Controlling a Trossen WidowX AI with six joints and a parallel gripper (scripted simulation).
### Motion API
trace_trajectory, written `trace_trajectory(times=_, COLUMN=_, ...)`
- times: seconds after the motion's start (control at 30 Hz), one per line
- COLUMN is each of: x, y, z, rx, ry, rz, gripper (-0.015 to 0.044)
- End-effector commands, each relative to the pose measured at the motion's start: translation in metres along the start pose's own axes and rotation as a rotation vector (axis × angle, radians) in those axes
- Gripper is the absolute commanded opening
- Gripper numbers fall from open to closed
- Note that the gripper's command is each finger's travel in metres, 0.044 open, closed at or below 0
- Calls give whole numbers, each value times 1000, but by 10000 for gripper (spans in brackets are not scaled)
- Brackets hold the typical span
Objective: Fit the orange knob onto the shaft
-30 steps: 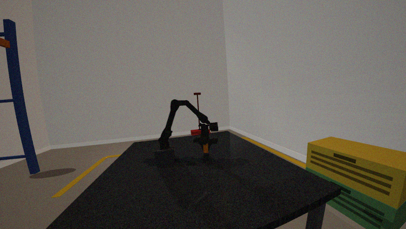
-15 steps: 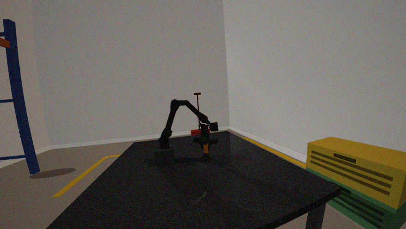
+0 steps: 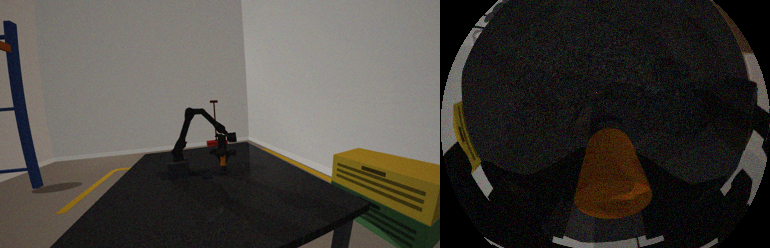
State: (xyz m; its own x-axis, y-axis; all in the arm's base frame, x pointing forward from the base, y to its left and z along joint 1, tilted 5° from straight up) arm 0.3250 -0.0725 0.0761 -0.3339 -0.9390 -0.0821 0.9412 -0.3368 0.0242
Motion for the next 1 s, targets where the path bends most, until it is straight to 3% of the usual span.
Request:
trace_trajectory(times=0.0, x=0, y=0, z=-1, rx=2, ry=1, rz=7, gripper=0)
trace_trajectory(times=0.97, x=0, y=0, z=2, rx=2, ry=1, rz=-68, gripper=0)
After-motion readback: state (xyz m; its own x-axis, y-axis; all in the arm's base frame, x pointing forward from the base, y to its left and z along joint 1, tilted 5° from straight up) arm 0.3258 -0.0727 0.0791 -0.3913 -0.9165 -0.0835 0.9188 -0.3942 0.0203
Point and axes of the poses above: the point midway between the two fingers, 35 mm back from their tips, its own z axis back along the fingers, its own y axis across the jaws, x = y × z, the point moved 7 cm from there along z, back along the fingers, and after that the axes turned 10 degrees about z, right-handed, at the moved point
